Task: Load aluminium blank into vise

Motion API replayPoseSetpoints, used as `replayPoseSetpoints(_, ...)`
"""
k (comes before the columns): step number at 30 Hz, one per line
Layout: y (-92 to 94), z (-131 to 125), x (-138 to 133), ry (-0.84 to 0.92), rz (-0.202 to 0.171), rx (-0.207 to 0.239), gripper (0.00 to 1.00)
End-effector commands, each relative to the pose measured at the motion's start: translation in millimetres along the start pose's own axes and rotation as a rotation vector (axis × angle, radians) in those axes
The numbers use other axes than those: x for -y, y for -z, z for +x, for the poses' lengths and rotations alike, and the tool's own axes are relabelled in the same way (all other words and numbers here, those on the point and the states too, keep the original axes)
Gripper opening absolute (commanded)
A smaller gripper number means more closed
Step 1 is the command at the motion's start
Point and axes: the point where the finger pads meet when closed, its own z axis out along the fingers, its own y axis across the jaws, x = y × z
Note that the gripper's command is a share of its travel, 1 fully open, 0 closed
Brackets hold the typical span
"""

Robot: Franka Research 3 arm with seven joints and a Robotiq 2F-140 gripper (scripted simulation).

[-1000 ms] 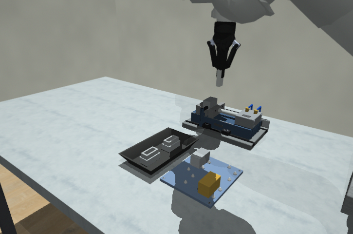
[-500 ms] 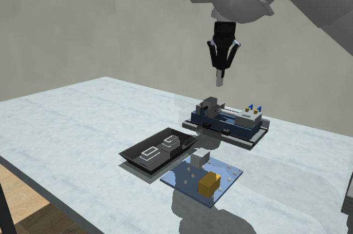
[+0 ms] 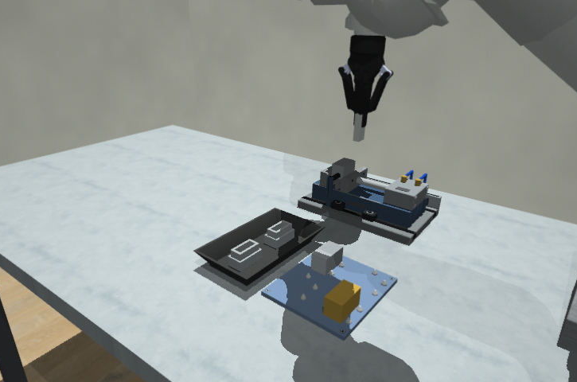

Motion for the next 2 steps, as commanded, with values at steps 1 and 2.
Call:
replayPoseSetpoints(1,2.1,0.1,-0.2,-0.003,0.0,-0.001,0.0)
replayPoseSetpoints(2,2.1,0.1,-0.2,-0.003,0.0,-0.001,0.0)
